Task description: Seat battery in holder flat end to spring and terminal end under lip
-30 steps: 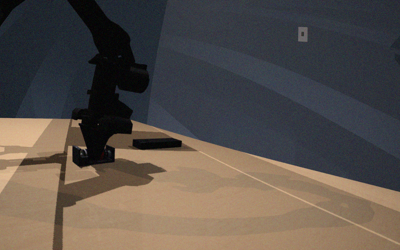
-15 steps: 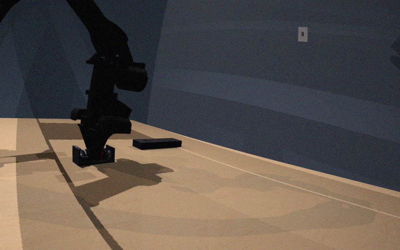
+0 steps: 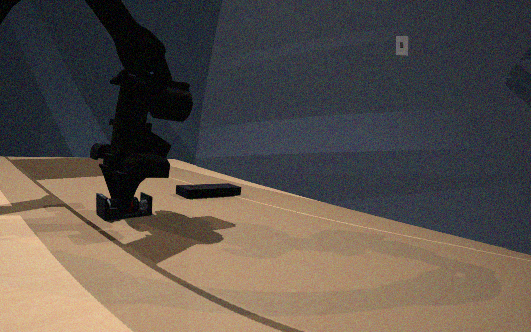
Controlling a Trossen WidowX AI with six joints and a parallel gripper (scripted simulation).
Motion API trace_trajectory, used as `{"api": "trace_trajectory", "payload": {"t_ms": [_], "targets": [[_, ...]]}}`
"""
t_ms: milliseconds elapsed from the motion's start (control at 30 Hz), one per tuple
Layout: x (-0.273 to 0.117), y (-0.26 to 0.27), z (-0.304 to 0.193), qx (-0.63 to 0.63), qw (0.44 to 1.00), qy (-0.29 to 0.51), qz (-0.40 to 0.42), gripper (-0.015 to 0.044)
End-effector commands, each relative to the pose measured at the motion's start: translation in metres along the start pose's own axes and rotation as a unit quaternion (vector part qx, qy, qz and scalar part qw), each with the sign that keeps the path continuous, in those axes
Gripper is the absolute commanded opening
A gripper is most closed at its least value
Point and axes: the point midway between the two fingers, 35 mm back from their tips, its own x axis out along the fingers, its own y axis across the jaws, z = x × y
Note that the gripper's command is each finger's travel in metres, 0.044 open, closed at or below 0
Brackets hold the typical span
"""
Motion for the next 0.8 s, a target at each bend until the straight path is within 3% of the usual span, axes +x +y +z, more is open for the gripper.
{"api": "trace_trajectory", "payload": {"t_ms": [0,367,500,767], "targets": [[0.000,0.000,-0.001,-0.002,1.000,0.001,0.000,0.0087],[0.000,0.000,-0.001,-0.002,1.000,0.000,0.000,0.0087],[0.000,0.000,-0.001,-0.002,1.000,0.000,0.000,0.0188],[-0.011,0.000,-0.002,-0.001,1.000,0.000,0.000,0.0188]]}}
